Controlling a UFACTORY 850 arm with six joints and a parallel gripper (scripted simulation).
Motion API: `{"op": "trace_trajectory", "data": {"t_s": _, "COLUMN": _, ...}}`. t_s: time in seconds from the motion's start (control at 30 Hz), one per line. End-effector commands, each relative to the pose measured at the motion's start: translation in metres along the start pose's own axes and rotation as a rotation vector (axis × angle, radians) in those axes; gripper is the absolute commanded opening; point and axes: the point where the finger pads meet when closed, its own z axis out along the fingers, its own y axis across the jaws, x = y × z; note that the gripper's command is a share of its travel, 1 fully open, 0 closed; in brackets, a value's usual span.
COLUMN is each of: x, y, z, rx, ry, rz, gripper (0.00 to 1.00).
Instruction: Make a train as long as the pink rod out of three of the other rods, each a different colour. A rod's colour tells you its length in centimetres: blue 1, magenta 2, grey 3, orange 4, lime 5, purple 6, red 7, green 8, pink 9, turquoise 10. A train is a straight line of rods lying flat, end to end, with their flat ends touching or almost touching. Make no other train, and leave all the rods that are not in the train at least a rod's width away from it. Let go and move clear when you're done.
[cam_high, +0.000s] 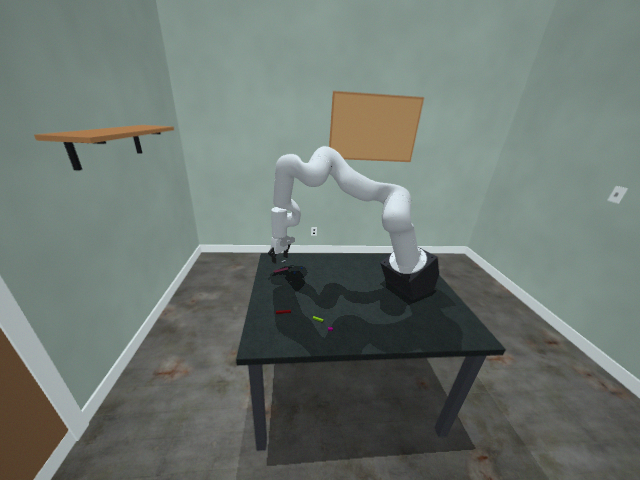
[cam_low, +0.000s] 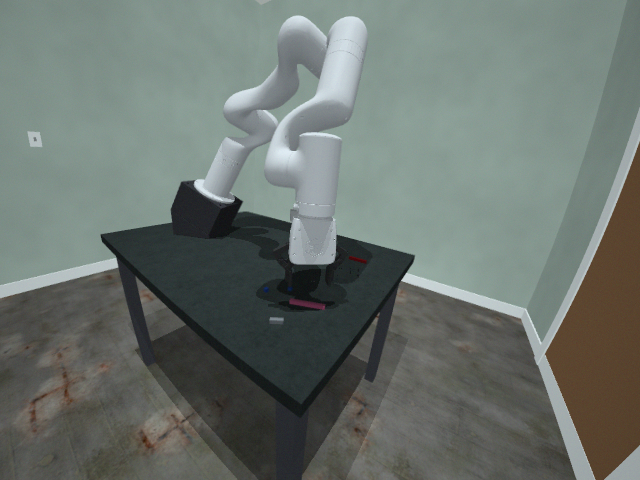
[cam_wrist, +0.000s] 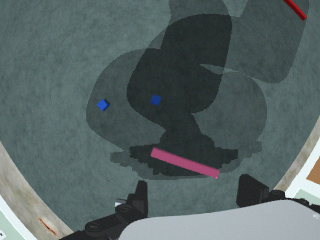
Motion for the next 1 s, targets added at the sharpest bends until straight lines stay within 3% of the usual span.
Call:
{"op": "trace_trajectory", "data": {"t_s": 0.0, "x": 0.005, "y": 0.002, "z": -0.001, "rx": -0.001, "ry": -0.002, "rz": 0.01, "gripper": 1.0}}
{"op": "trace_trajectory", "data": {"t_s": 0.4, "x": 0.12, "y": 0.036, "z": -0.001, "rx": -0.002, "ry": -0.001, "rz": 0.24, "gripper": 1.0}}
{"op": "trace_trajectory", "data": {"t_s": 0.47, "x": 0.12, "y": 0.036, "z": -0.001, "rx": -0.002, "ry": -0.001, "rz": 0.24, "gripper": 1.0}}
{"op": "trace_trajectory", "data": {"t_s": 0.53, "x": 0.154, "y": 0.046, "z": -0.001, "rx": -0.002, "ry": -0.001, "rz": 0.307, "gripper": 1.0}}
{"op": "trace_trajectory", "data": {"t_s": 0.97, "x": 0.271, "y": 0.08, "z": -0.002, "rx": -0.001, "ry": -0.001, "rz": 0.54, "gripper": 1.0}}
